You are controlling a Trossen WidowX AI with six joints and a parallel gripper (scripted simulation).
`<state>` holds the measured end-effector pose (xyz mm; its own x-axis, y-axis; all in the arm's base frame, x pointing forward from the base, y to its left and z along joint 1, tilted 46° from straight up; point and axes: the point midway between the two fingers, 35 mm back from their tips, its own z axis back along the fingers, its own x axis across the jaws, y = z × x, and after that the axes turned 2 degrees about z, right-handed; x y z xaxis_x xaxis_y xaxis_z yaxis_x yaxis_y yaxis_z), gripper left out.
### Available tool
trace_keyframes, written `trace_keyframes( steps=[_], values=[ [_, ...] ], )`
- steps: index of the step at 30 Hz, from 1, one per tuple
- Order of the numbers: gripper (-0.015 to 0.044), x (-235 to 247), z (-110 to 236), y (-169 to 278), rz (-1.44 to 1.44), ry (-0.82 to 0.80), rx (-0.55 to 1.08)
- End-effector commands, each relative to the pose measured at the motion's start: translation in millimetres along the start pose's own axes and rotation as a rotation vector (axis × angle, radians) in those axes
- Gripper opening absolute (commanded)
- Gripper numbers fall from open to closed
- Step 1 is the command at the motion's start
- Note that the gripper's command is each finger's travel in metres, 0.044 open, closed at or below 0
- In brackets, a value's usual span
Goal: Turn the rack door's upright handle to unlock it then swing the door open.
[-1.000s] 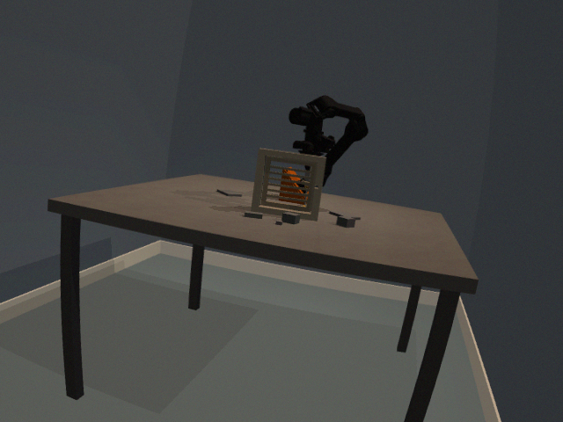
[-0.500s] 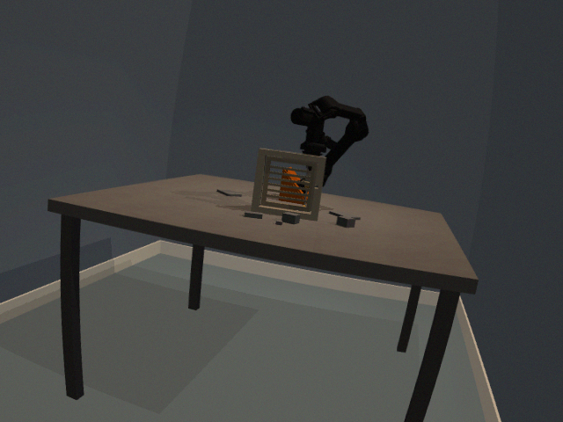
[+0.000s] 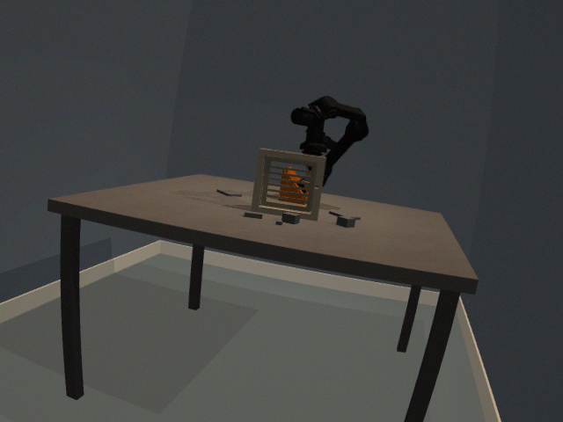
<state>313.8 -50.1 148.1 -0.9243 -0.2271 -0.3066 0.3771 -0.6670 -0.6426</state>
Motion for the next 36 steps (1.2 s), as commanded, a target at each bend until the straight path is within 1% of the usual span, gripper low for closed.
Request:
trace_keyframes(
  steps=[1,10,11,14,36],
  values=[
    [0.0054,-0.3,0.2,0.9,0.026,-0.007,0.009],
    [0.0290,-0.3,0.2,0.9,0.026,-0.007,0.009],
    [0.0300,-0.3,0.2,0.9,0.026,-0.007,0.009],
    [0.0300,-0.3,0.2,0.9,-0.048,-0.007,0.009],
    [0.0300,-0.5,0.1,1.1,-1.137,0.001,0.016]
  ],
)
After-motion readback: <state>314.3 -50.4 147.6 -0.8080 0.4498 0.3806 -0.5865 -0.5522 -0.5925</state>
